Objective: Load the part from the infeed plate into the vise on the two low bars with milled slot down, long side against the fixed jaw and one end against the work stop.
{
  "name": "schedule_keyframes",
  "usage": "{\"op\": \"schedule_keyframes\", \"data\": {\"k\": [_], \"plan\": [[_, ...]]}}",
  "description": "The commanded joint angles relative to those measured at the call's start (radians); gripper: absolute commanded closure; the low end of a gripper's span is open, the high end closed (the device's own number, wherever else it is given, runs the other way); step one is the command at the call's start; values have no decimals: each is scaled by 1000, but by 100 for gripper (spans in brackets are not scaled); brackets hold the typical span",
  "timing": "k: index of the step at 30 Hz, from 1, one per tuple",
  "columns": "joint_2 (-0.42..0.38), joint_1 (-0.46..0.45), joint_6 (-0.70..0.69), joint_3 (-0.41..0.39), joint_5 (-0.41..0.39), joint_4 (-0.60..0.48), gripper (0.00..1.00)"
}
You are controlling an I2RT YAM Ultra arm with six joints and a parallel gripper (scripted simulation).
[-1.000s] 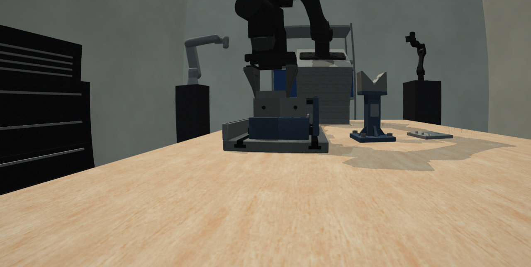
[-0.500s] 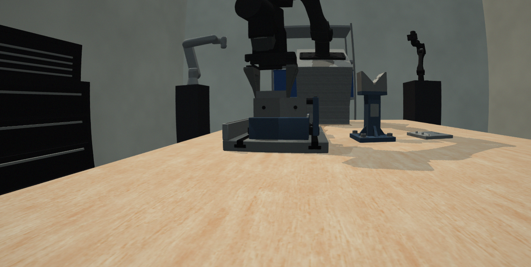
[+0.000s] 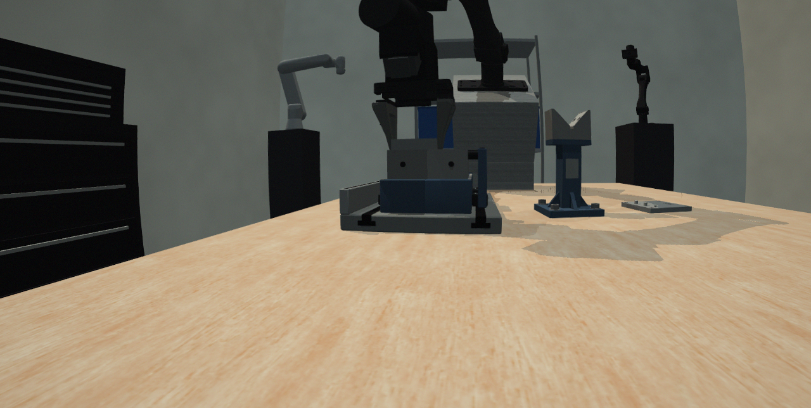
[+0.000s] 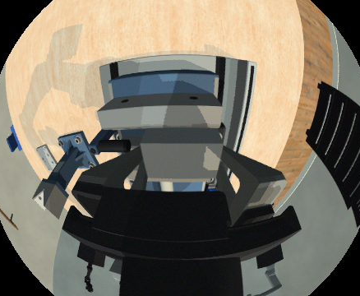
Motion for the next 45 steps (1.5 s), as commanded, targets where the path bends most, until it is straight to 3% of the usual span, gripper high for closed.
{"op": "schedule_keyframes", "data": {"k": [1,45], "plan": [[-13,3,3,43,3,-13,100],[-26,3,2,48,3,-17,100]]}}
